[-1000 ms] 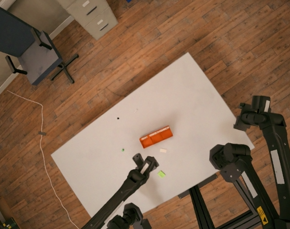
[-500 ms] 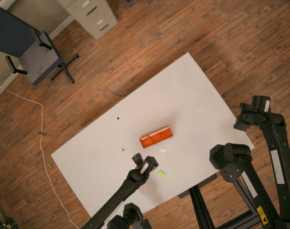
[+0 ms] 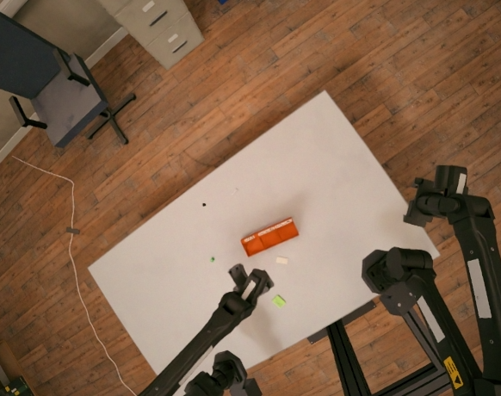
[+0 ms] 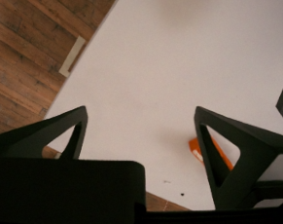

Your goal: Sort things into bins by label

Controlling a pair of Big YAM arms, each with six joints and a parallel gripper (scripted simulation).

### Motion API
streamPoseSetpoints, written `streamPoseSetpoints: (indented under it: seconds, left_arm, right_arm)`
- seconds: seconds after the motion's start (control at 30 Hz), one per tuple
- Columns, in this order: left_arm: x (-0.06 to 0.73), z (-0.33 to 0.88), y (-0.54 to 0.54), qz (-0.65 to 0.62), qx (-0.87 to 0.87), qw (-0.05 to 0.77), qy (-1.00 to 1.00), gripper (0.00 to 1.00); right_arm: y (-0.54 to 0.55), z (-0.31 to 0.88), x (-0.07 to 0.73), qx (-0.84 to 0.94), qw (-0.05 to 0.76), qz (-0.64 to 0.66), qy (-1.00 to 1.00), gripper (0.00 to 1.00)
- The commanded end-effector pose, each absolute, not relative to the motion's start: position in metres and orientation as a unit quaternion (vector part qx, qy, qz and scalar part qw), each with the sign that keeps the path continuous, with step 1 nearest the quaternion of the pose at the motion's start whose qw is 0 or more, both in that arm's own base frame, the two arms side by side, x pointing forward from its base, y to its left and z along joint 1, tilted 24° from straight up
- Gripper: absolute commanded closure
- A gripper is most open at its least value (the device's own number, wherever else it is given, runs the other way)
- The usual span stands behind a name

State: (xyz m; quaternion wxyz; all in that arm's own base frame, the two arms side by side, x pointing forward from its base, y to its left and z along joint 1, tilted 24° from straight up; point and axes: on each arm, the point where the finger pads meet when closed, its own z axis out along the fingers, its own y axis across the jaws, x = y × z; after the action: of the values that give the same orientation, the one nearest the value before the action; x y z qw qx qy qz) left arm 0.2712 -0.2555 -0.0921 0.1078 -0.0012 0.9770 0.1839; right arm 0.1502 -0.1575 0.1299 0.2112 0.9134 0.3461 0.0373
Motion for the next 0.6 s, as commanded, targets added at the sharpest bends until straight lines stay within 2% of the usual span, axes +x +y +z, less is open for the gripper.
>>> streamPoseSetpoints:
  seconds: [0.0, 0.57]
  left_arm:
    - [0.309, -0.104, -0.279, 0.176, 0.054, 0.106, 0.977, 0.00]
    - [0.405, -0.169, -0.313, 0.186, 0.056, 0.099, 0.976, 0.00]
  right_arm:
    - [-0.157, 0.132, 0.147, 0.916, 0.208, 0.036, 0.341, 0.00]
    - [-0.157, 0.132, 0.147, 0.916, 0.208, 0.036, 0.341, 0.00]
